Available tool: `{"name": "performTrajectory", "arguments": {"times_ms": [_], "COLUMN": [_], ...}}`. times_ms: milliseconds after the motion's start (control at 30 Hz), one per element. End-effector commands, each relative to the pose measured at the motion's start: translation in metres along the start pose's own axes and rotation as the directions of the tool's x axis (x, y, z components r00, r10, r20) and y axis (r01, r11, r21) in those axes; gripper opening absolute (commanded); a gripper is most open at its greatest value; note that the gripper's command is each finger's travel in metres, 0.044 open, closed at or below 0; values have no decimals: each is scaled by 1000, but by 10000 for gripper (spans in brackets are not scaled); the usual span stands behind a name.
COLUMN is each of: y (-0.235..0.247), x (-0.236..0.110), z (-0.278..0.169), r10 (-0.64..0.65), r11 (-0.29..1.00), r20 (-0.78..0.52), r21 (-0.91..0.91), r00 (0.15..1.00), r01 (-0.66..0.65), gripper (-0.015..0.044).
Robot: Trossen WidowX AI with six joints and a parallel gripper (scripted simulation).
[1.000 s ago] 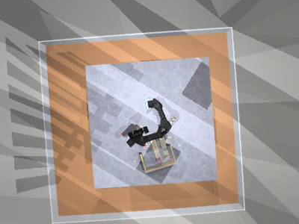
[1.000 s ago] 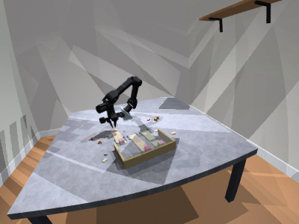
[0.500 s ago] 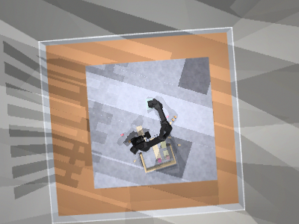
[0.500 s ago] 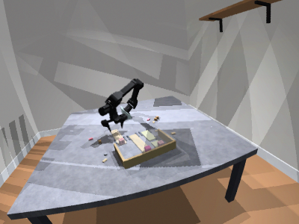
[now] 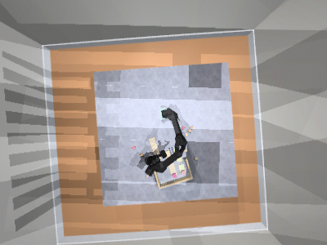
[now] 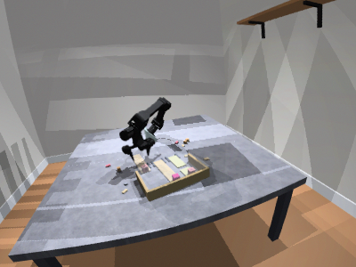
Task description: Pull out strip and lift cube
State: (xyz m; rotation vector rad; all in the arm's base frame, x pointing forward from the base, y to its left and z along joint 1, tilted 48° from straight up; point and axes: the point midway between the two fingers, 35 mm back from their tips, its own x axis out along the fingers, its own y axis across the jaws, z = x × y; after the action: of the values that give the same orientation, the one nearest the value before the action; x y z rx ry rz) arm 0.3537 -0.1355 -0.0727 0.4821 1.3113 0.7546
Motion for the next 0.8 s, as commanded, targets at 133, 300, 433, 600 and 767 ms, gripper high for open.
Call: {"name": "performTrajectory", "arguments": {"times_ms": [133,300,433,600,767], "y": [-5,-8,-10,-11,-12], "x": [-6,-10,-13,-17,-10], "z": [29,45,57,68,69], "r10": [-3,-3,-3,-3,-3], "r11": [1000,1000,1000,1000,1000], "r20": [11,12,12,12,13], "r21": [-2,-2,-3,-3,-3], "r00": [1000,1000,1000,1000,1000], "r01": [3,3,3,3,3], "gripper": [440,440,440,414,282]}}
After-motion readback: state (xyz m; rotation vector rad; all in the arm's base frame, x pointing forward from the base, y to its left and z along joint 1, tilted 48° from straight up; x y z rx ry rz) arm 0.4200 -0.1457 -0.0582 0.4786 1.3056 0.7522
